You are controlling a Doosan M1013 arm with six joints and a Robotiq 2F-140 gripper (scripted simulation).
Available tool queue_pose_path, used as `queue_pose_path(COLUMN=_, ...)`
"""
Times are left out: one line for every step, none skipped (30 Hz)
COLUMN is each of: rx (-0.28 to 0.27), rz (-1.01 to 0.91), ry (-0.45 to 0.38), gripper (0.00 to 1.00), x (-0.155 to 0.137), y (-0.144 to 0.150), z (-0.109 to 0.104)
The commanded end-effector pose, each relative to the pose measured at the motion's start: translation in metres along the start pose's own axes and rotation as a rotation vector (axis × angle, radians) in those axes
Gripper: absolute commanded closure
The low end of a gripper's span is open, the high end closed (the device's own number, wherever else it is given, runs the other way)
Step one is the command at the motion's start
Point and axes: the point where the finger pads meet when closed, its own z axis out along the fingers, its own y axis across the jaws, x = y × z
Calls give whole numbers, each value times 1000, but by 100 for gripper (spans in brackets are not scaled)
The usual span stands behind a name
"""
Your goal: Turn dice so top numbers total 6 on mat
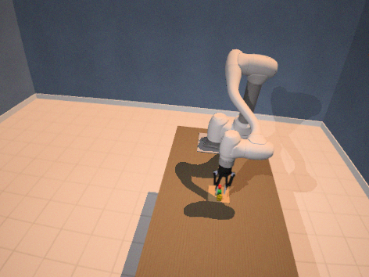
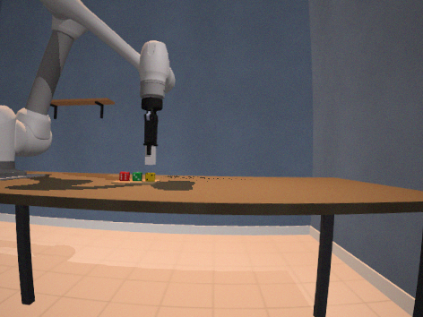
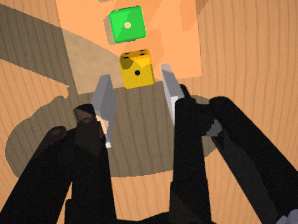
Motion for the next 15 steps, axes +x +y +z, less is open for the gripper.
queue_pose_path(rx=0, rz=0, ry=0, gripper=72, x=0, y=0, z=-18)
queue_pose_path(rx=0, rz=0, ry=0, gripper=72, x=0, y=0, z=-23)
queue_pose_path(rx=0, rz=0, ry=0, gripper=72, x=0, y=0, z=-26)
queue_pose_path(rx=0, rz=0, ry=0, gripper=72, x=0, y=0, z=-29)
queue_pose_path(rx=0, rz=0, ry=0, gripper=72, x=0, y=0, z=-31)
queue_pose_path(rx=0, rz=0, ry=0, gripper=72, x=0, y=0, z=-33)
queue_pose_path(rx=0, rz=0, ry=0, gripper=72, x=0, y=0, z=-33)
queue_pose_path(rx=0, rz=0, ry=0, gripper=72, x=0, y=0, z=-33)
queue_pose_path(rx=0, rz=0, ry=0, gripper=72, x=0, y=0, z=-34)
queue_pose_path(rx=0, rz=0, ry=0, gripper=72, x=0, y=0, z=-34)
queue_pose_path(rx=0, rz=0, ry=0, gripper=72, x=0, y=0, z=-34)
queue_pose_path(rx=0, rz=0, ry=0, gripper=72, x=0, y=0, z=-35)
queue_pose_path(rx=0, rz=0, ry=0, gripper=0, x=0, y=0, z=-35)
queue_pose_path(rx=0, rz=0, ry=0, gripper=0, x=0, y=0, z=-35)
queue_pose_path(rx=0, rz=0, ry=0, gripper=0, x=0, y=0, z=-35)
